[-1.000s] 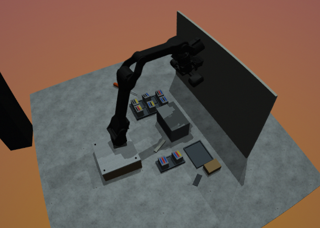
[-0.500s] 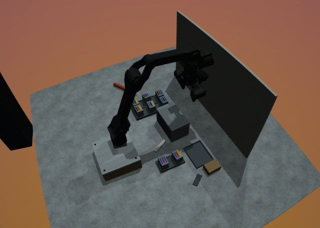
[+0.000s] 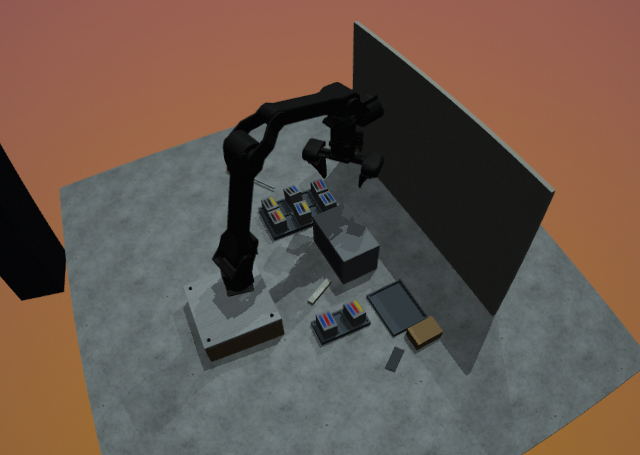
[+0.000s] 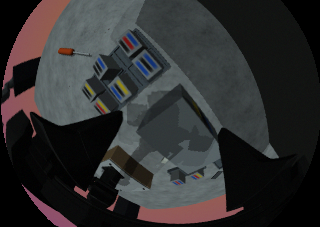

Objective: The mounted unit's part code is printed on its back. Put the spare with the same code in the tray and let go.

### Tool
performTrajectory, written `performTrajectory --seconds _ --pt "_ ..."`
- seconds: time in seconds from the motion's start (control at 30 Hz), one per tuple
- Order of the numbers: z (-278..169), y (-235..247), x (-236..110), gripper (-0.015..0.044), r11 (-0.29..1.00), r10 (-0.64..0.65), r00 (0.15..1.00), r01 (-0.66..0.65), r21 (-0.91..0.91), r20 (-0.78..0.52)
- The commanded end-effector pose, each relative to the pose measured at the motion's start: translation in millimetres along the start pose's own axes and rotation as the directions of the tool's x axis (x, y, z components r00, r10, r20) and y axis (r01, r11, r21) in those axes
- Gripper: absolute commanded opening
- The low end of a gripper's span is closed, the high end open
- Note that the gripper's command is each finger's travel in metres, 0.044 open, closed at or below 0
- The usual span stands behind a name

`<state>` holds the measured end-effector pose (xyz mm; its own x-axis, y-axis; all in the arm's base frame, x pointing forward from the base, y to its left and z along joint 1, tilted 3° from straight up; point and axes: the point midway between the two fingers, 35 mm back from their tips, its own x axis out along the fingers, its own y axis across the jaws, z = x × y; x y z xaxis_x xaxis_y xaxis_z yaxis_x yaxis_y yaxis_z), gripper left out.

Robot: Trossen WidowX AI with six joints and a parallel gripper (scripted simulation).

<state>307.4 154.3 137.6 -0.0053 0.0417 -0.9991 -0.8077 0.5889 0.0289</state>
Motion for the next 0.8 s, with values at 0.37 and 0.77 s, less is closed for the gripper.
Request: performTrajectory --seconds 0.37,0.77 --pt "-16 99 37 0.0414 0.723 0.013 1.000 -0.008 -0.691 0.001" --pt "-17 106 75 0.0300 0.723 0.014 1.000 -0.009 -0.691 0.001"
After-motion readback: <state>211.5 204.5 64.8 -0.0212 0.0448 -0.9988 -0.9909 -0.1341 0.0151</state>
